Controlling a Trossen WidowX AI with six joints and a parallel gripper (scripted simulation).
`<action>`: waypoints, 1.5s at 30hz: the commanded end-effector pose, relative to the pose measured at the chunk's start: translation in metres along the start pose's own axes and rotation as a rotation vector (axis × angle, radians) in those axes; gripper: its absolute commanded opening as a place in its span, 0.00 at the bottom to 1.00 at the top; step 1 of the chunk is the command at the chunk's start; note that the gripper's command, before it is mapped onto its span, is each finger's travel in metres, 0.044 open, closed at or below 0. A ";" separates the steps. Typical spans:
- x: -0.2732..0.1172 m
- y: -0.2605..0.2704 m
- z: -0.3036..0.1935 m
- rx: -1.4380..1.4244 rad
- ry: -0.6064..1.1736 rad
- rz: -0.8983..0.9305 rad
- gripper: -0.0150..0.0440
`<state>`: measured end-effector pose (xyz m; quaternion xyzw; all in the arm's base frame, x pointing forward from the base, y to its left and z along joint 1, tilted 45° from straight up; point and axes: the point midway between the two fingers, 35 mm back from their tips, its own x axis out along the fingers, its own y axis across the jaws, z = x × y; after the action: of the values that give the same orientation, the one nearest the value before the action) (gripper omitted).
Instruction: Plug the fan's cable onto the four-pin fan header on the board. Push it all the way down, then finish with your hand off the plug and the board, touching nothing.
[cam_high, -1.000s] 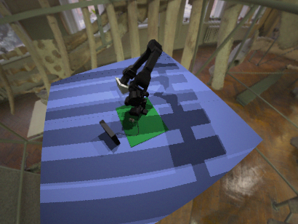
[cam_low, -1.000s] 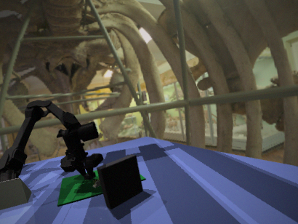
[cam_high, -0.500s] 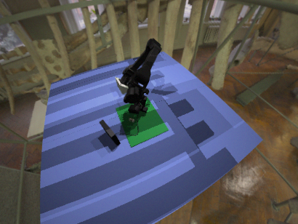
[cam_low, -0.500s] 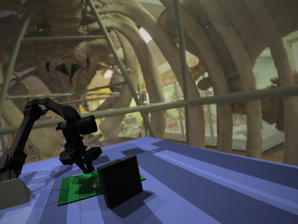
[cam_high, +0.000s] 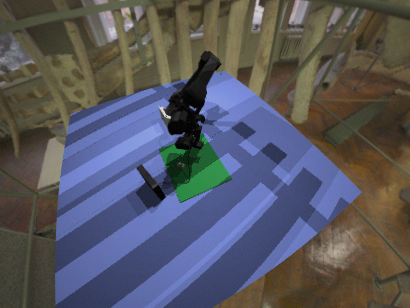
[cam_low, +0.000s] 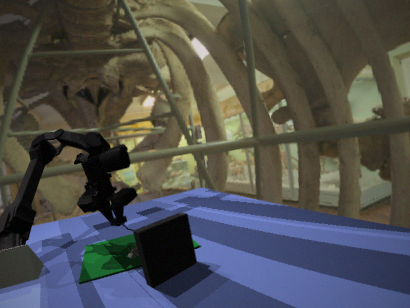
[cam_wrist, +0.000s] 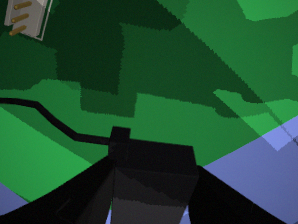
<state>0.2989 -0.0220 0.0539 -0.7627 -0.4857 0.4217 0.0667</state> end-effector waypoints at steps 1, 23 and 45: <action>-0.003 0.000 0.000 -0.025 -0.007 0.000 0.25; -0.004 0.000 0.004 -0.769 -0.116 -0.048 0.25; -0.006 0.000 0.008 -1.515 -0.191 -0.183 0.25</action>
<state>0.2924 -0.0282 0.0524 -0.5551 -0.6986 0.0700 -0.4460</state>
